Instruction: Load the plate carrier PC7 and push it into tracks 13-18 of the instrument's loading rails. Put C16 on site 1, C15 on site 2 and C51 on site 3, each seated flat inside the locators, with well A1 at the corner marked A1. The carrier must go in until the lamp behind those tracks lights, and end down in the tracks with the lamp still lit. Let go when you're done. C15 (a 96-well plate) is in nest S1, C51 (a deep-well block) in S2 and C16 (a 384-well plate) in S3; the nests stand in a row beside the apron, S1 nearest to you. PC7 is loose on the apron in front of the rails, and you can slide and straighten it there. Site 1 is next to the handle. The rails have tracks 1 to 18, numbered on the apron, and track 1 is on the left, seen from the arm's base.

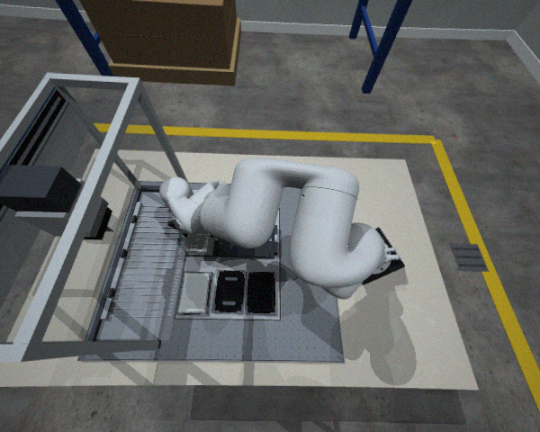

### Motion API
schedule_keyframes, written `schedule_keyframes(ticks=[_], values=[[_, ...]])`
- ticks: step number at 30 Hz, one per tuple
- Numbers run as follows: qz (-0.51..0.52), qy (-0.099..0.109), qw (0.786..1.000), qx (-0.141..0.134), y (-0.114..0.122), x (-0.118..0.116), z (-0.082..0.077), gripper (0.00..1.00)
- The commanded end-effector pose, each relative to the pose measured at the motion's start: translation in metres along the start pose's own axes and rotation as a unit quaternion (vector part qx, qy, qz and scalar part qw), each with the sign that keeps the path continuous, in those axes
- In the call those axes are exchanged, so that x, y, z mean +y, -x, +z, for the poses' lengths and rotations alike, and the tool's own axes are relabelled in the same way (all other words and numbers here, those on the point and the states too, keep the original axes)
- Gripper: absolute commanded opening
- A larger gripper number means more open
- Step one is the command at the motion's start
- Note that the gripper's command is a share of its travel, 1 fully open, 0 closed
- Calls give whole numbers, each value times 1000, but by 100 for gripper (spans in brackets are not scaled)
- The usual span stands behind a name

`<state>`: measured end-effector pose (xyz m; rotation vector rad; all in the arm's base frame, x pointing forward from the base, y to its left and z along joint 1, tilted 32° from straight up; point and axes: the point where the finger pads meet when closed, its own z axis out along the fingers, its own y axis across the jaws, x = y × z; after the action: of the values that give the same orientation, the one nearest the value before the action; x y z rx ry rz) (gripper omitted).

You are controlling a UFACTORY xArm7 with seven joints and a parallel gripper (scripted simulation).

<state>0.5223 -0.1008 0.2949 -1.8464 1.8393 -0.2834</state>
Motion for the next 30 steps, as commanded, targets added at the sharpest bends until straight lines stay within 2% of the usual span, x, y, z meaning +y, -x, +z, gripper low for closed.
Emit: schedule_keyframes(ticks=[1,30], values=[[0,-2,1000,1,-1,-1,-9,100],[0,-2,1000,1,-1,-1,-54,100]])
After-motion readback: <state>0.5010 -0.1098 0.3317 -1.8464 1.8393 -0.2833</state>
